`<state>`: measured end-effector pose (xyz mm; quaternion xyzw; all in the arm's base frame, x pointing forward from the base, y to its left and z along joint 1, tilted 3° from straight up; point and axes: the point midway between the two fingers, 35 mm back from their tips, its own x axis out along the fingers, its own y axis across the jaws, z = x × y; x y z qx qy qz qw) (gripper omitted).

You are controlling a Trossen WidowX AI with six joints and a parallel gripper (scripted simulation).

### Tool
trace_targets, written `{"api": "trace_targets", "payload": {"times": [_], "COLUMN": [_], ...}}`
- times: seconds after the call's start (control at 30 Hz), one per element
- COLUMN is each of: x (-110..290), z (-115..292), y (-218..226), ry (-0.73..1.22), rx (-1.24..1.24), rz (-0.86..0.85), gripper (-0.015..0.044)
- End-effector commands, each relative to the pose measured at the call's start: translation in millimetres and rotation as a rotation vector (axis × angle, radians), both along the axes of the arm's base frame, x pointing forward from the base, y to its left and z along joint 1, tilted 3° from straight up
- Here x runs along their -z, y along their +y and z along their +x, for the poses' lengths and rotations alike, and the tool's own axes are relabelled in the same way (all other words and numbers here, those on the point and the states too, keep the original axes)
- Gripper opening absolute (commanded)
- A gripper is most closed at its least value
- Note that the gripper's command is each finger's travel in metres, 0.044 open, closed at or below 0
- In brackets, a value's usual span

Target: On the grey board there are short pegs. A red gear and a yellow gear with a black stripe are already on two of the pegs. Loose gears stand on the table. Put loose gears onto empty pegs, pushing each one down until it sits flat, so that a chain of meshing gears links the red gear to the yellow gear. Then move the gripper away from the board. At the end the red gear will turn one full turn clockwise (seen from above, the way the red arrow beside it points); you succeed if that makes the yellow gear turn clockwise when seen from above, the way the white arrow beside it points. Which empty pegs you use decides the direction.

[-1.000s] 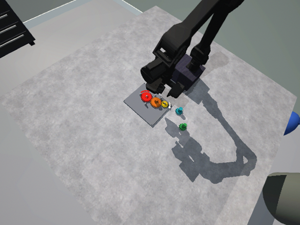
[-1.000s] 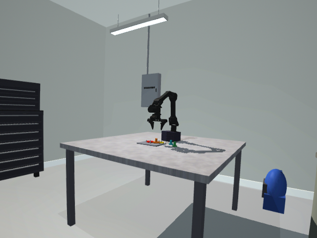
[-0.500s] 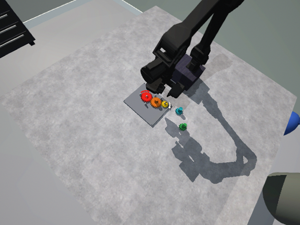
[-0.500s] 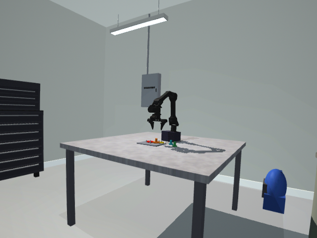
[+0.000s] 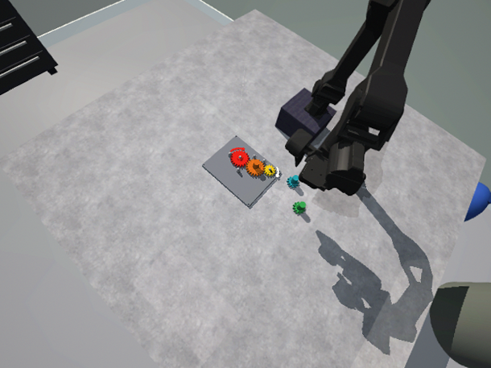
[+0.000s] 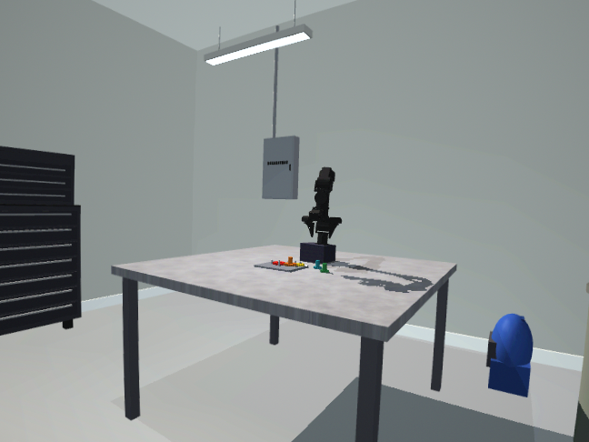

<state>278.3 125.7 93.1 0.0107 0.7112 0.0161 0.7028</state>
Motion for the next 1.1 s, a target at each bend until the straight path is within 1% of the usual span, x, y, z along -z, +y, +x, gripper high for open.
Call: {"api": "trace_targets", "payload": {"times": [0.0, 0.13, 0.2, 1.07], "x": [-9.8, -20.7, -22.6, -22.6], "z": [-24.4, -59.1, -66.0, -66.0], "y": [52.0, 100.2, 107.7, 107.7], "ry": [0.012, 0.019, 0.021, 0.021], "rx": [0.003, 0.004, 0.004, 0.004], "rz": [0.006, 0.012, 0.013, 0.013], "gripper": [0.044, 0.044, 0.044, 0.044]}}
